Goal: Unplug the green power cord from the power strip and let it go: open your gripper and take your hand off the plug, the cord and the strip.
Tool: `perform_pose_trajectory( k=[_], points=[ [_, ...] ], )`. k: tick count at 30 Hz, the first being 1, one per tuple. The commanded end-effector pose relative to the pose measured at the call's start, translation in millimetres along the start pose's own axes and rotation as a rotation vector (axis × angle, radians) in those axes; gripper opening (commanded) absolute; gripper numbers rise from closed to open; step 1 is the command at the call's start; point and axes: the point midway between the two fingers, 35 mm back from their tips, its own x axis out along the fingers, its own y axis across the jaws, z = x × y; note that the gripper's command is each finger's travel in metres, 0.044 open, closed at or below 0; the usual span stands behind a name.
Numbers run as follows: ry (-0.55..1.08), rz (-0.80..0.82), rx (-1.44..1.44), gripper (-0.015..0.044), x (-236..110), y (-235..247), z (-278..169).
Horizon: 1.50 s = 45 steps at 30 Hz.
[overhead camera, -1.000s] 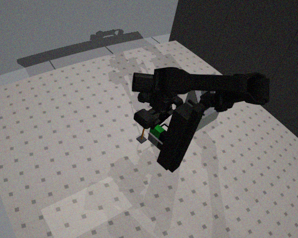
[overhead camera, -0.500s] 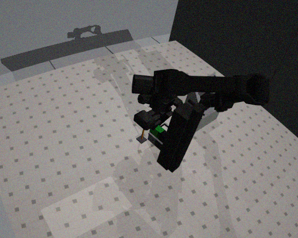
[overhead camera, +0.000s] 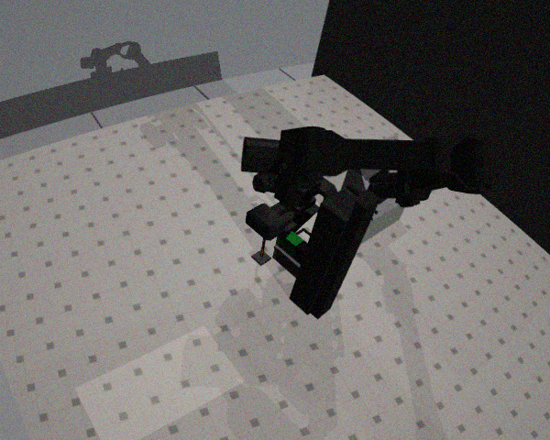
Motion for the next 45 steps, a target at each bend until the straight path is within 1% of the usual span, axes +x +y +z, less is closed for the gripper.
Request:
perform_pose_trajectory(
  k=[1, 20, 21, 26, 35, 38, 45],
  points=[
    [-0.028, 0.003, -0.005, 0.0, -3.6, 2.2, 16.0],
    [-0.03, 0.004, -0.003, 0.0, -8.8, 2.3, 46.5],
    [-0.024, -0.002, 0.004, 0.0026, -5.2, 0.2, 38.4],
    [-0.024, -0.002, 0.004, 0.0158, -5.2, 0.2, 38.4],
    [-0.024, -0.002, 0.004, 0.016, -5.2, 0.2, 38.4],
    [-0.025, 0.004, -0.001, 0.016, -12.7, 0.3, 38.8],
    [-0.025, 0.004, -0.001, 0.016, -12.7, 0.4, 36.2]
  ],
)
